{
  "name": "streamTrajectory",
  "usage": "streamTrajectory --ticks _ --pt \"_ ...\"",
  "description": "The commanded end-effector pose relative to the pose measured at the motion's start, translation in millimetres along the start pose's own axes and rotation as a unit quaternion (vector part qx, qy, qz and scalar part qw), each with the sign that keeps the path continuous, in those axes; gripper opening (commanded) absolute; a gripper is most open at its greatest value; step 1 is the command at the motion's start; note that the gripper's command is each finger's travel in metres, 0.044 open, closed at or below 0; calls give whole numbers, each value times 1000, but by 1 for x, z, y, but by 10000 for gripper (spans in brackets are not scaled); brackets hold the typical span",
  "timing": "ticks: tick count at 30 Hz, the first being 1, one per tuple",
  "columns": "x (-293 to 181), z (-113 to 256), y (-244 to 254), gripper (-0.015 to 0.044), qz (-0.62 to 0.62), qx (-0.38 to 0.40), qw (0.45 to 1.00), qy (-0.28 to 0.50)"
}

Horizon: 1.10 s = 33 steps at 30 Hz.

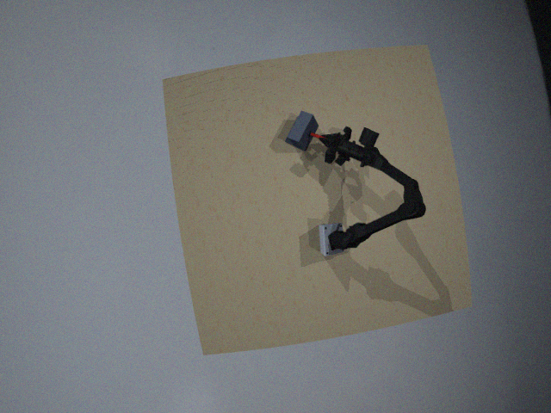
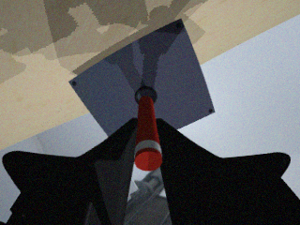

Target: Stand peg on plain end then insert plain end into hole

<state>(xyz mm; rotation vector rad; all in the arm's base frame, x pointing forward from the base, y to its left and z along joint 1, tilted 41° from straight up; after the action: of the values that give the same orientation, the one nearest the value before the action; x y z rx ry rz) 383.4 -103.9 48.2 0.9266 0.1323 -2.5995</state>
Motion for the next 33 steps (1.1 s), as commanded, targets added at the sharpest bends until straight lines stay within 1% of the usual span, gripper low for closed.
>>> streamTrajectory --ticks 1,11,33 --pt "1 -2 0 0 -1 0 1000 -1" --pt "0 1 0 0 0 0 1000 0" --pt "3 -7 0 0 0 0 1000 0"
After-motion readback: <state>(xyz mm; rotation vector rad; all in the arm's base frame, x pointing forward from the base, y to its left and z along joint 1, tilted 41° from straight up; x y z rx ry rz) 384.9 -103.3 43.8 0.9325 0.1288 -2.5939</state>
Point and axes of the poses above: the point midway between the two fingers, 35 mm back from their tips, its own z axis back along the fingers, its own y axis across the jaws, x = y × z, the point moved 3 cm from there along z, back along the fingers, and after that the axes turned 4 degrees about -z, right-handed, at the moved point
